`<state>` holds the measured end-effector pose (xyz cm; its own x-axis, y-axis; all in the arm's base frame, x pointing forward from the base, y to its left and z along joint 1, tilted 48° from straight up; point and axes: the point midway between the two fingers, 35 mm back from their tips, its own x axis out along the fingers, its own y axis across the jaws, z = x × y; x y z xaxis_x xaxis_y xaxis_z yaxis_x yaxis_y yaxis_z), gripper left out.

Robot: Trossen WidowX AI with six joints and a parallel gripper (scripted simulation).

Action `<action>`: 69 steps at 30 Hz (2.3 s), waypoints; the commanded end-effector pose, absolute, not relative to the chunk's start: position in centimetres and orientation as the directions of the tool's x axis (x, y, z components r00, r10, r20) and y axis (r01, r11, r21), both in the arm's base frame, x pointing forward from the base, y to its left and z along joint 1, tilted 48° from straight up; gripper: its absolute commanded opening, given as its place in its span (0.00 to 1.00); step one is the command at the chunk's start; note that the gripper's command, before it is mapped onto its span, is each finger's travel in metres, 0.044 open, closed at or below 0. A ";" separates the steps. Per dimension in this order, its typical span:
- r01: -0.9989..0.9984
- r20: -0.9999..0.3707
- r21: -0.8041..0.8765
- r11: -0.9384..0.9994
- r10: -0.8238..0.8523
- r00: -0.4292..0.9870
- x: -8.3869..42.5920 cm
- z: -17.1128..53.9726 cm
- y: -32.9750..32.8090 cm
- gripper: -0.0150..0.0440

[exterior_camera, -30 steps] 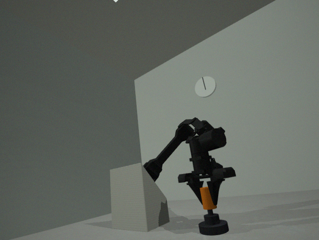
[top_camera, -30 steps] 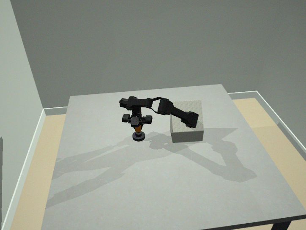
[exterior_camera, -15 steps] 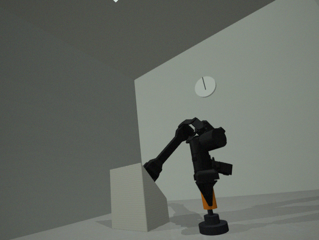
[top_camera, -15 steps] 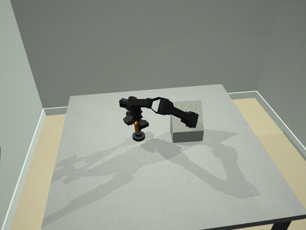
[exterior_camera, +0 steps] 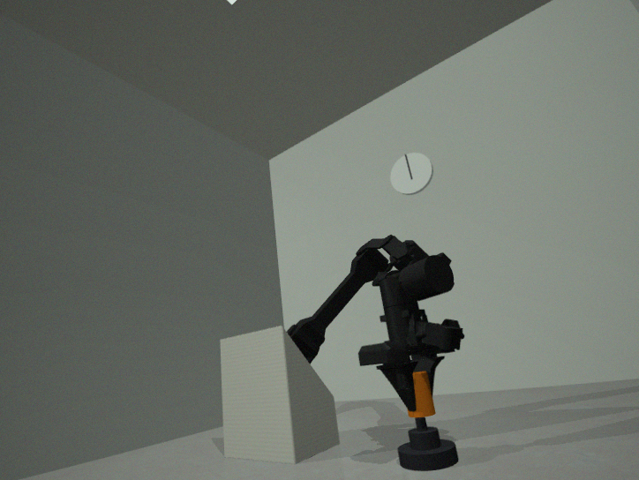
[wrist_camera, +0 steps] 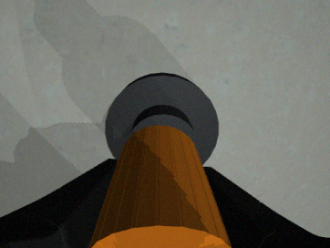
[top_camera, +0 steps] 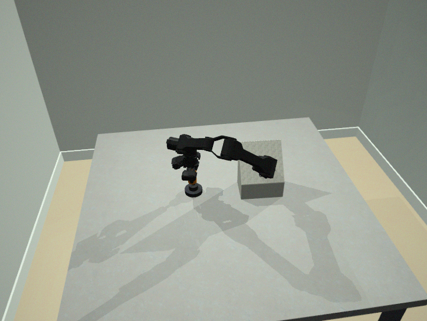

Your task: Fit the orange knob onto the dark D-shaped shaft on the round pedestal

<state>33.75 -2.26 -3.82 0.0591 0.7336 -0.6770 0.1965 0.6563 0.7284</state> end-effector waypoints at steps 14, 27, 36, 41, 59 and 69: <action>0.236 -0.676 0.725 0.647 0.734 0.063 33.4 -4.3 -2.2 0.25; 0.236 -0.676 0.725 0.647 0.734 0.063 33.5 -3.8 -2.4 0.25; 0.432 -0.676 0.681 0.590 0.734 0.063 33.7 -3.7 -2.4 0.25; 0.432 -0.676 0.681 0.590 0.734 0.063 33.9 -3.9 -2.4 0.25; 0.432 -0.676 0.682 0.590 0.734 0.063 34.0 -3.8 -2.4 0.25; 0.432 -0.676 0.681 0.590 0.734 0.063 33.8 -3.9 -2.3 0.25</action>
<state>33.94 -2.20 -3.95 0.0595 0.7328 -0.6779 0.4252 0.5958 0.6814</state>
